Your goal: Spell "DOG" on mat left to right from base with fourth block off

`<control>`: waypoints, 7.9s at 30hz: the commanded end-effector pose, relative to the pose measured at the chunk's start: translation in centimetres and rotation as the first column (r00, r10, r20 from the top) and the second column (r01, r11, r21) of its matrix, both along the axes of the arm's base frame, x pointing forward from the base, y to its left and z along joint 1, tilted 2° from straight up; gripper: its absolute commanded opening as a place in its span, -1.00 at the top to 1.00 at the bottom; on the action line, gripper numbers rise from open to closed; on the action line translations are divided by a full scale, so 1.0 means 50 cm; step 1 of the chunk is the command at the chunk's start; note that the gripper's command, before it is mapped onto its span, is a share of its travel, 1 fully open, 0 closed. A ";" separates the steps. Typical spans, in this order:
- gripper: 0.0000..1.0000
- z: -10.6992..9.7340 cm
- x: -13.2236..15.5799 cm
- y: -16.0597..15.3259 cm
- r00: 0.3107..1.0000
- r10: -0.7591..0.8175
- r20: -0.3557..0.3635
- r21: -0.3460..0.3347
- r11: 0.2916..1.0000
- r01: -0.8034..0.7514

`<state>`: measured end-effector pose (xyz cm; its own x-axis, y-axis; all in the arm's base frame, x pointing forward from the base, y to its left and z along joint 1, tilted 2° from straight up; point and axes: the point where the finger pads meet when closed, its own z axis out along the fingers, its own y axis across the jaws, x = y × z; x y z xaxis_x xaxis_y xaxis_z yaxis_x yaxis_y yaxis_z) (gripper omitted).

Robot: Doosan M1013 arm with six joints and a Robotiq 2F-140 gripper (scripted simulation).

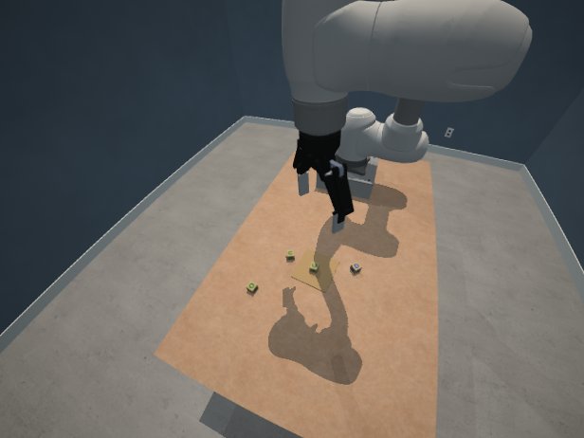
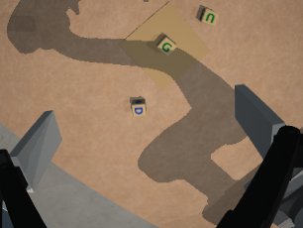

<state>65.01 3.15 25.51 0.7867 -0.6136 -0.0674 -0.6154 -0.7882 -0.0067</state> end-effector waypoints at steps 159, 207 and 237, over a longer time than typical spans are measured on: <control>-1.00 -0.555 -0.080 -0.028 -0.936 0.046 0.349 -0.251 -0.958 -0.141; -1.00 -0.565 -0.115 -0.243 -0.937 0.041 0.346 -0.249 -0.959 -0.134; -1.00 -0.570 0.143 -0.342 -0.937 0.041 0.346 -0.249 -0.959 -0.134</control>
